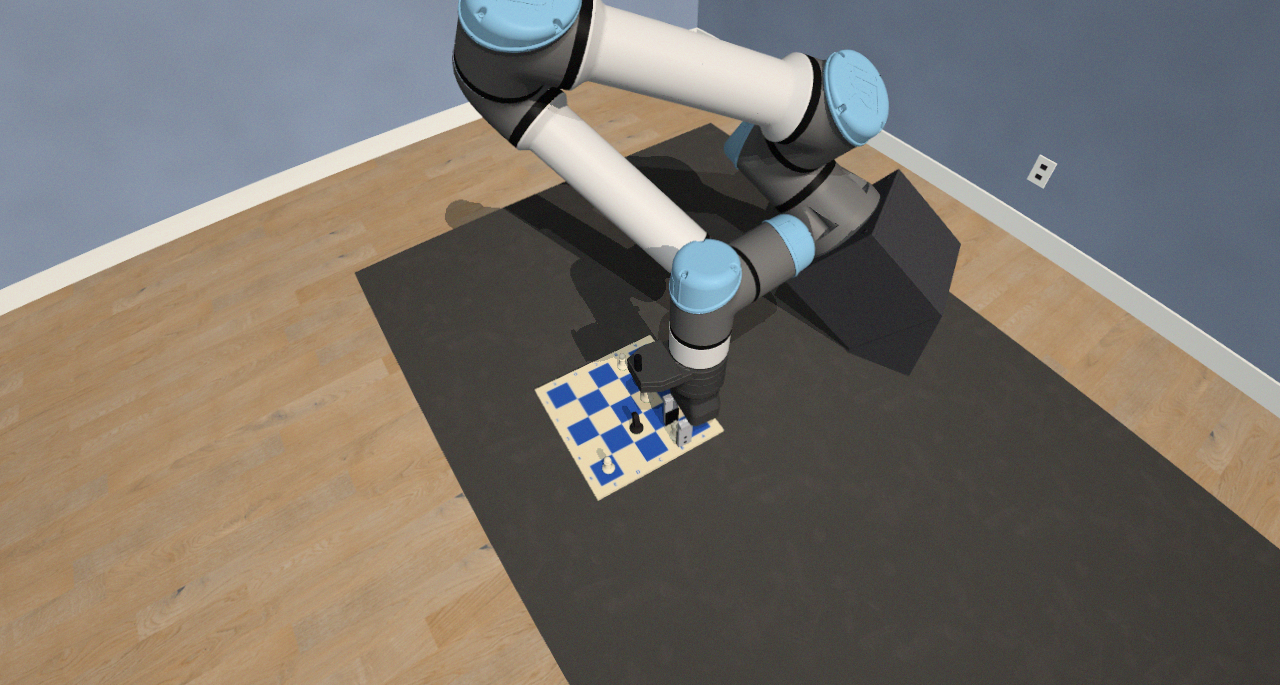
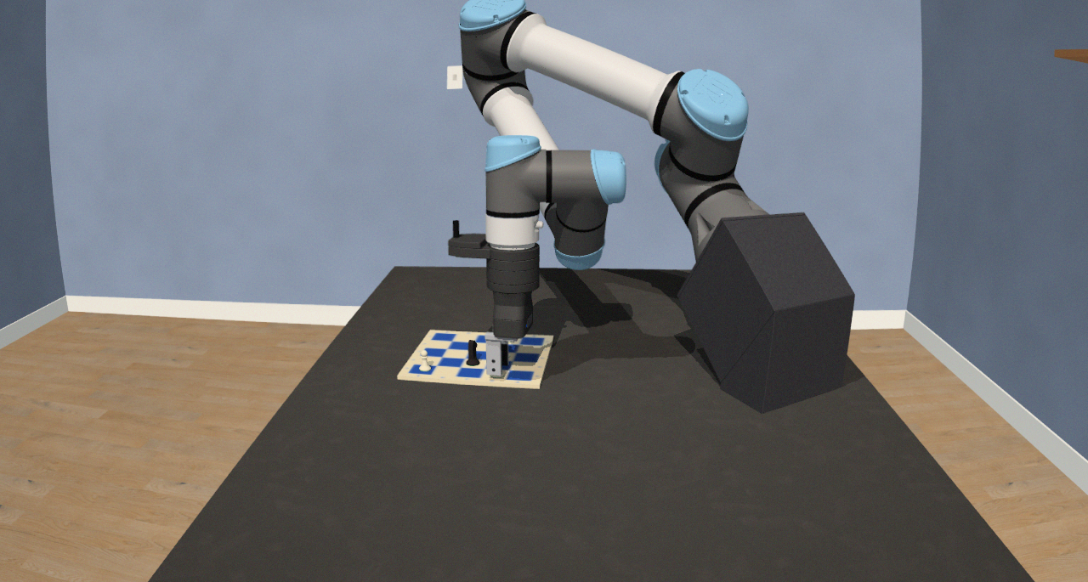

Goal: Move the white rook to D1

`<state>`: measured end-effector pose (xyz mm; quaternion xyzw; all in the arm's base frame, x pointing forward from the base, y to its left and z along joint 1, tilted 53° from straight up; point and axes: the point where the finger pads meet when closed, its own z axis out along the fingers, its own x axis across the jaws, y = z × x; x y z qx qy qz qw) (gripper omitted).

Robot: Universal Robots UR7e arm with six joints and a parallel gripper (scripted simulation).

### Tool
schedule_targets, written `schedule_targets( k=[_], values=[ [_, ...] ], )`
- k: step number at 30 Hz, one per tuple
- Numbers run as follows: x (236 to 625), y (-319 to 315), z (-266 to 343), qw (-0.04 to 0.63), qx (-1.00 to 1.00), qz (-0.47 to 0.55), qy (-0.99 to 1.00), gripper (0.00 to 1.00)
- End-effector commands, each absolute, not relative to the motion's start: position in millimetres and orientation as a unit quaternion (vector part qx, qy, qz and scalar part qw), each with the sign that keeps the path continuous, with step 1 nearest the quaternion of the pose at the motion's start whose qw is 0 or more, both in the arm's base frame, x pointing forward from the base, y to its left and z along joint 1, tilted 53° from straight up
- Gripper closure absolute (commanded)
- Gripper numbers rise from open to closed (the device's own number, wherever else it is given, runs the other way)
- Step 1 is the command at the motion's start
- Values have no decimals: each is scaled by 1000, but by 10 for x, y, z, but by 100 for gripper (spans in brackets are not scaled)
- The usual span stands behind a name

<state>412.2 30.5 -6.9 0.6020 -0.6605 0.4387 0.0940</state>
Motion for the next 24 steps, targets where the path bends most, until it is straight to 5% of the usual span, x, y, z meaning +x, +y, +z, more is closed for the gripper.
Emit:
schedule_targets(
  k=[1, 3, 4, 24],
  values=[
    [4131, 309, -67, 93, 602, 439, -661, 27],
    [4131, 309, -67, 93, 602, 439, -661, 27],
    [4131, 309, -67, 93, 602, 439, -661, 100],
    [4131, 309, -67, 93, 602, 439, -661, 100]
  ],
)
